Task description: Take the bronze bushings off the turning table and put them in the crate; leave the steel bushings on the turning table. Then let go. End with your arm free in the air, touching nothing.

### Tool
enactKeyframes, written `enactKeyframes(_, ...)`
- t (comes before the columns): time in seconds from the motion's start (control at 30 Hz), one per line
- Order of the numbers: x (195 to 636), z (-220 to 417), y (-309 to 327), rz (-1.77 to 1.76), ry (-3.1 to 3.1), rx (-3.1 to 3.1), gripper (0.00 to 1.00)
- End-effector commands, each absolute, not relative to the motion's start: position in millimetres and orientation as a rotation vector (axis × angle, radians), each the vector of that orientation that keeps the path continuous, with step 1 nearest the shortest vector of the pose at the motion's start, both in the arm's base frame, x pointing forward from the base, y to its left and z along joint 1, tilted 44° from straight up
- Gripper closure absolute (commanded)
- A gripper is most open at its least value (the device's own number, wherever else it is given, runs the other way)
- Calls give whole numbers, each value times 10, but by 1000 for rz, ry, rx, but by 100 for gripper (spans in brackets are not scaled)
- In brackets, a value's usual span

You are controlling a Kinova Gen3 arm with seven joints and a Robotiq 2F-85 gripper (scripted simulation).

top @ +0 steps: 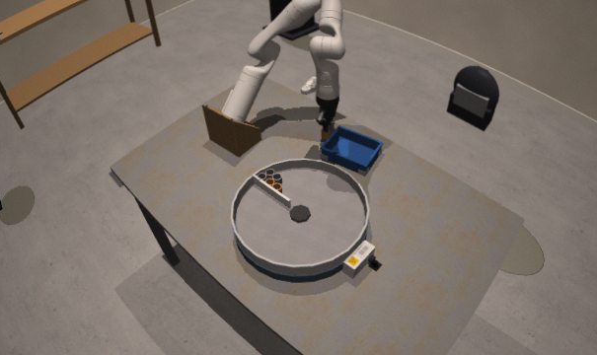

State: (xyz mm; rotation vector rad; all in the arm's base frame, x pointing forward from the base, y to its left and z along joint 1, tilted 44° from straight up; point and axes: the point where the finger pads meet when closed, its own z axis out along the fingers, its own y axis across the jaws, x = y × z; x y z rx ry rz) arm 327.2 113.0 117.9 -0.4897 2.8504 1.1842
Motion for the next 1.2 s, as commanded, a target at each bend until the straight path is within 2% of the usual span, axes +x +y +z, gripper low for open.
enactKeyframes(0.0, 3256, 1366, 1311, 1178, 2842, -512, 100)
enactKeyframes(0.47, 3241, 1510, 1458, 1178, 2842, -512, 100)
enactKeyframes(1.17, 3202, 1212, 1755, 1176, 2840, -514, 100)
